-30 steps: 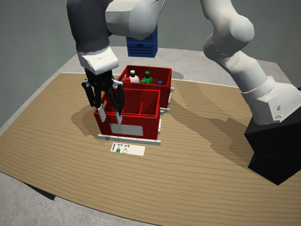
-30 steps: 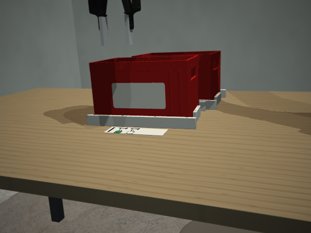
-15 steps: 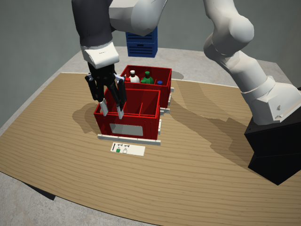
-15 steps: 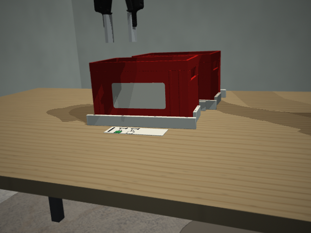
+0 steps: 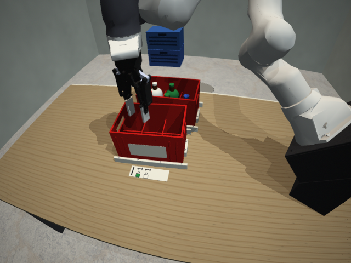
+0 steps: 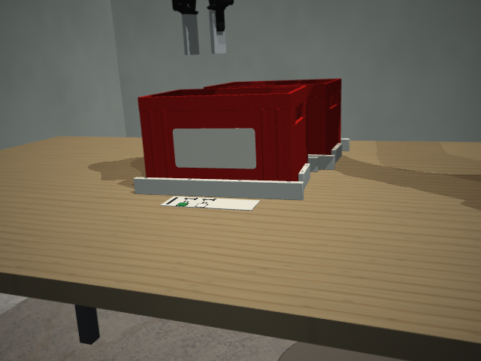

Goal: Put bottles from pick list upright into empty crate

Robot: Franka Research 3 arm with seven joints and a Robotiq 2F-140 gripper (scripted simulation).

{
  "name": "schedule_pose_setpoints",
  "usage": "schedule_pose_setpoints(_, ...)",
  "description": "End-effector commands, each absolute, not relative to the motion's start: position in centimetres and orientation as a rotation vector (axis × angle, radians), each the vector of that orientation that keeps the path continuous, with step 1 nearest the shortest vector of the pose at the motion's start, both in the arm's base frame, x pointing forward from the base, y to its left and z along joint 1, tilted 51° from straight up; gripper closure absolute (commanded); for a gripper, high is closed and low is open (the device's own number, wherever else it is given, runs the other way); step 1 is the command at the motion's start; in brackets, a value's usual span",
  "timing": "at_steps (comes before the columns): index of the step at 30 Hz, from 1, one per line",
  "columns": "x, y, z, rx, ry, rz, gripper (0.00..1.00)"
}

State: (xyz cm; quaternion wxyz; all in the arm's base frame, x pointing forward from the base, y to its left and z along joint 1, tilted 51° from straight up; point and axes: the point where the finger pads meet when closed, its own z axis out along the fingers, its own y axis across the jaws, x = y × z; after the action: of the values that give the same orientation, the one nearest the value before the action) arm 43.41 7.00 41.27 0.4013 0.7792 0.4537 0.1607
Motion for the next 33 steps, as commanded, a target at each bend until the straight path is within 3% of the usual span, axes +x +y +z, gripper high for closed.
schedule_pose_setpoints(1,42.5,5.7,41.8,2.070,0.996,0.486,0.62)
schedule_pose_setpoints(33,35.9,-4.6,48.8,2.395,0.165,0.865,0.62)
